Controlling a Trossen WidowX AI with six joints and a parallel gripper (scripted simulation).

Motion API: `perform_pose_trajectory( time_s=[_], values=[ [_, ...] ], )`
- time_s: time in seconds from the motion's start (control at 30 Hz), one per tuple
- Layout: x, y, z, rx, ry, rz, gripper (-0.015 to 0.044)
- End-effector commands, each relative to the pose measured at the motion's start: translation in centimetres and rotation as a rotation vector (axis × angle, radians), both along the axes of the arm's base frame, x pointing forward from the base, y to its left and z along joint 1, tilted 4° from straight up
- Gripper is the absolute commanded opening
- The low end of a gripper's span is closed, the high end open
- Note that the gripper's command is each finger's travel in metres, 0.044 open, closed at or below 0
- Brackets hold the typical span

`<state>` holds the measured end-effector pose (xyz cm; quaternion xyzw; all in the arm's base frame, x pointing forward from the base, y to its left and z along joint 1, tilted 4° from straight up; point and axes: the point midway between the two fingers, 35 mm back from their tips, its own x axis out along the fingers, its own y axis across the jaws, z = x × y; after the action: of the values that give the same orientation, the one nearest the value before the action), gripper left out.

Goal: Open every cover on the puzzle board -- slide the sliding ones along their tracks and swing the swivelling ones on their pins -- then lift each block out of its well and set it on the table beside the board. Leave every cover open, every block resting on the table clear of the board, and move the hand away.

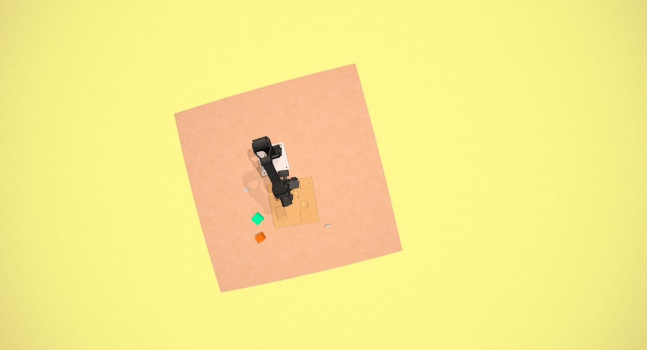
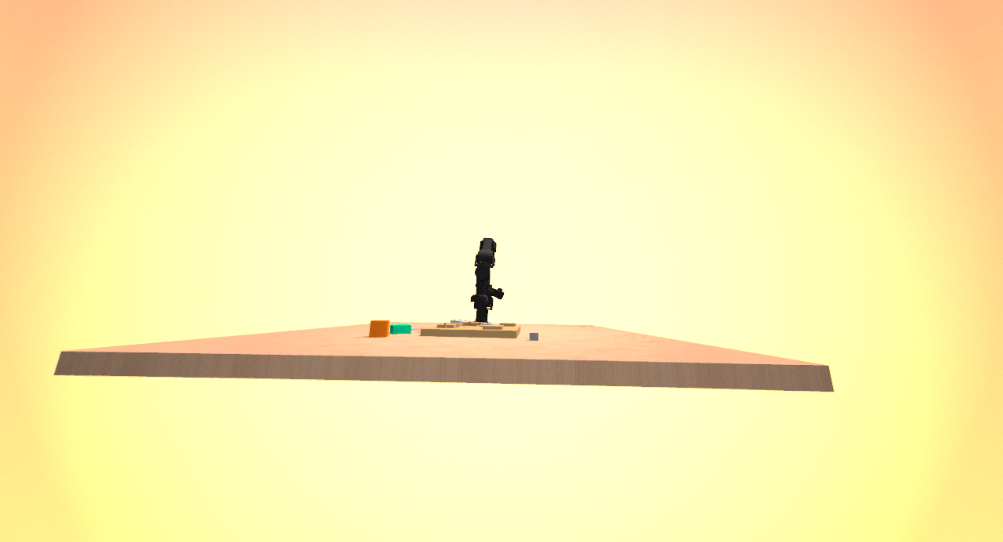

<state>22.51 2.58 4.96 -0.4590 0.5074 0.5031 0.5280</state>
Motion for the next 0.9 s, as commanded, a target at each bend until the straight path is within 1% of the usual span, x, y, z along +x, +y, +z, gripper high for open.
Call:
perform_pose_trajectory(
  time_s=[0.0, 0.73, 0.77, 0.87],
  values=[
    [0.4, -0.1, 1.0, 0.001, -0.023, 0.004, 0.0000],
    [0.2, -0.3, 3.9, 0.001, -0.023, 0.004, 0.0000],
    [0.0, -0.3, 3.0, 0.000, 0.001, -0.008, 0.0000],
    [1.1, -0.8, 3.3, -0.002, 0.004, -0.113, 0.0000]
  ],
)
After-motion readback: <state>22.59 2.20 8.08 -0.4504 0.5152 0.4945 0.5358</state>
